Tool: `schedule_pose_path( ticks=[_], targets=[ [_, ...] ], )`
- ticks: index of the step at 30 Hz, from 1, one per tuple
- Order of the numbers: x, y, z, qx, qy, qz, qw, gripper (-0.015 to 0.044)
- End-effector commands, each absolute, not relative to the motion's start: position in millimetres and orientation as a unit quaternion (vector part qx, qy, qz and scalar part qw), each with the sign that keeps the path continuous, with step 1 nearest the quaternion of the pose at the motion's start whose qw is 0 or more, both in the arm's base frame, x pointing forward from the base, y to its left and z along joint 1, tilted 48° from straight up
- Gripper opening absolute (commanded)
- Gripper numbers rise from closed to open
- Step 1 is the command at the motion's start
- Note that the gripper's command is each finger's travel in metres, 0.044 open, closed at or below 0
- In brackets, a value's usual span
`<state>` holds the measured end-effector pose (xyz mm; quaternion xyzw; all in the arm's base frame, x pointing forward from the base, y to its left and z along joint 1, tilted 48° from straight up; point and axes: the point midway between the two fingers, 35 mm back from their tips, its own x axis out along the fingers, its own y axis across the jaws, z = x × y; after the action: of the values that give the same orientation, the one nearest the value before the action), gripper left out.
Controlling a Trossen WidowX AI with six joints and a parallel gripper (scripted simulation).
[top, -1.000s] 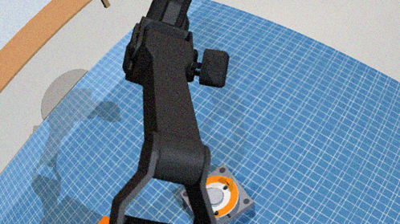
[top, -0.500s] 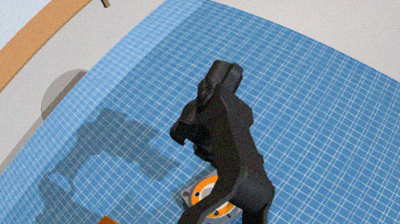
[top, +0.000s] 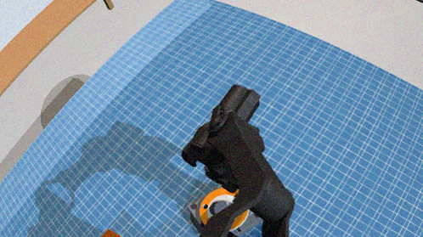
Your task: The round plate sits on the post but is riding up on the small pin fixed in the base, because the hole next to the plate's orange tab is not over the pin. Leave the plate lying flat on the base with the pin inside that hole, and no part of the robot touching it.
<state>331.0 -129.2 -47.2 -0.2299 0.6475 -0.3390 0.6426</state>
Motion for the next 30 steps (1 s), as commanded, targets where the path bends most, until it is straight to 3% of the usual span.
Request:
schedule_pose_path(
  ticks=[1,30],
  targets=[
    [329.2,-133.5,-52.4,-0.233,0.649,-0.339,0.641,0.0],
    [319.8,-156.1,-28.1,-0.234,0.649,-0.339,0.64,0.0]
  ],
)
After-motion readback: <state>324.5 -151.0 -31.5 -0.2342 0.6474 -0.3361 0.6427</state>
